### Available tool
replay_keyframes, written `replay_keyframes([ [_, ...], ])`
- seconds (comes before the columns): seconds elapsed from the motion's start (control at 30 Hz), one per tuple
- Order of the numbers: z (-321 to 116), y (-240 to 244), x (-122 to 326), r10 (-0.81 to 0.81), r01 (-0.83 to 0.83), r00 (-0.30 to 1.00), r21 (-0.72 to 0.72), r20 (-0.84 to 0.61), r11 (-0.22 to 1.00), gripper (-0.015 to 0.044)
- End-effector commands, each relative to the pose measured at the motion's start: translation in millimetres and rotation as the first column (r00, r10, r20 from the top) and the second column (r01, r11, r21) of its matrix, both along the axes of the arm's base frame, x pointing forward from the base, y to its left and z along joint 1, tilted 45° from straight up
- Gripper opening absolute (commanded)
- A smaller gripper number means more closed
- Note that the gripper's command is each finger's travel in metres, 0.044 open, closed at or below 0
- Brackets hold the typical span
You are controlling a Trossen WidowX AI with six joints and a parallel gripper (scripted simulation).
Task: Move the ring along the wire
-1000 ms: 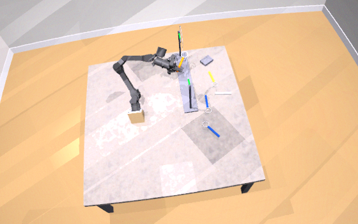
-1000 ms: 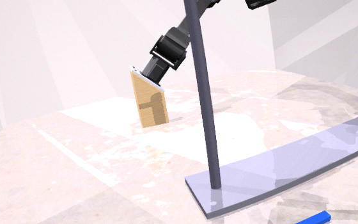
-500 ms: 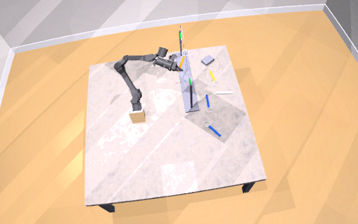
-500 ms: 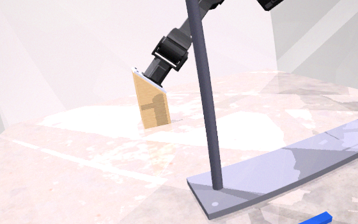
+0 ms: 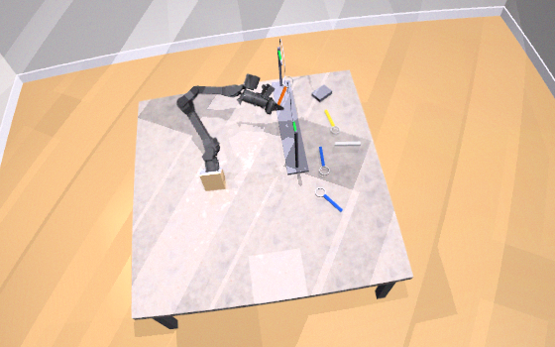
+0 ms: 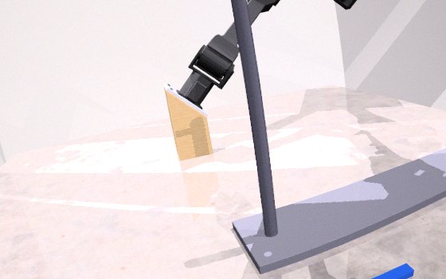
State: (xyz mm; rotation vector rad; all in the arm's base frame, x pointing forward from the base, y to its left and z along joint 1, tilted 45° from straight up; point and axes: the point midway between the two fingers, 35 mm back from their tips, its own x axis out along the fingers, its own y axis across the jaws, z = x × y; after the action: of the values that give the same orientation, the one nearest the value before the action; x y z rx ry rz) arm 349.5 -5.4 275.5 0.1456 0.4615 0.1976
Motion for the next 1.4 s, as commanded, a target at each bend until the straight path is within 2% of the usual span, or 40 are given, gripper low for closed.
replay_keyframes([
  [0.0, -1.9, 5.8, -0.9, 0.006, -0.005, 1.000, 0.096, -0.009, 0.995, -0.0150],
  [0.67, 7.3, 27.5, -2.1, 0.026, -0.014, 1.000, 0.473, -0.018, 0.881, -0.0150],
  [1.37, 25.9, 45.1, -3.5, 0.048, -0.015, 0.999, 0.797, -0.018, 0.603, -0.0150],
])
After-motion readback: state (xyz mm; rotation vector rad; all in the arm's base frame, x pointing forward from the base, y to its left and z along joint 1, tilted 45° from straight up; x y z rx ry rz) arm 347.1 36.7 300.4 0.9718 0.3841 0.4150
